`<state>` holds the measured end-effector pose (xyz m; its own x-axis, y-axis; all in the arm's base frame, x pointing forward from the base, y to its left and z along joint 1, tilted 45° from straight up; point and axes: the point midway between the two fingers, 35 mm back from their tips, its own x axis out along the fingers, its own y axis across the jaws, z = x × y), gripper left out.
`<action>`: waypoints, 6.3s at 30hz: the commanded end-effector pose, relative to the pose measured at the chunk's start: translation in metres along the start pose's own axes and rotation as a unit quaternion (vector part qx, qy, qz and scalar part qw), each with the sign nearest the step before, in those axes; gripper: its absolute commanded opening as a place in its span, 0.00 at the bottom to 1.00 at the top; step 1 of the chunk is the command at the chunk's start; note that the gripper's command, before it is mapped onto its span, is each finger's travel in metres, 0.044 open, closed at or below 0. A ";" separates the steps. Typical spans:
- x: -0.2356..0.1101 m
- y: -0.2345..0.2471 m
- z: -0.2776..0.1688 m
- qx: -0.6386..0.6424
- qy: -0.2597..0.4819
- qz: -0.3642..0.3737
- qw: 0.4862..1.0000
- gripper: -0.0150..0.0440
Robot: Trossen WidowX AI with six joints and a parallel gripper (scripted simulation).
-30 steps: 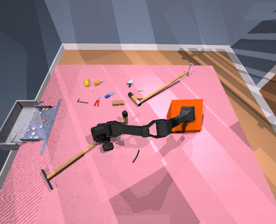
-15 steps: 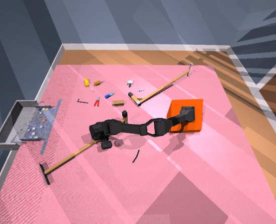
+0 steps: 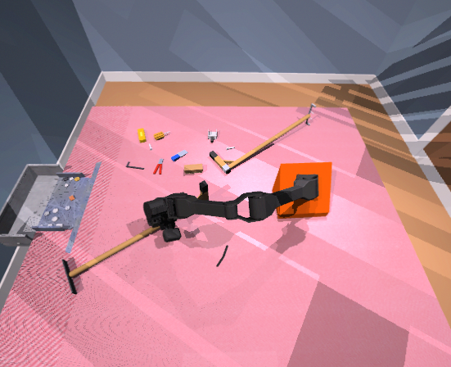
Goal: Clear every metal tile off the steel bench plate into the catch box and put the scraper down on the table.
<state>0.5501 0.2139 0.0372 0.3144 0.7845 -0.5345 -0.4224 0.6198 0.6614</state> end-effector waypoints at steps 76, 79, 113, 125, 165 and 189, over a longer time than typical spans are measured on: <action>-0.163 -0.055 -0.028 0.480 0.114 -0.100 0.864 0.25; -0.170 -0.056 -0.034 0.520 0.124 -0.110 0.838 0.25; -0.166 -0.056 -0.065 0.638 0.153 -0.143 0.741 0.25; -0.147 -0.056 -0.074 0.639 0.154 -0.142 0.740 0.25; -0.127 -0.060 -0.104 0.641 0.157 -0.142 0.738 0.25; -0.136 -0.066 -0.122 0.641 0.157 -0.143 0.738 0.25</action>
<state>0.4377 0.0658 0.0058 -0.0508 0.7033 -0.7091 0.8361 0.4183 0.3549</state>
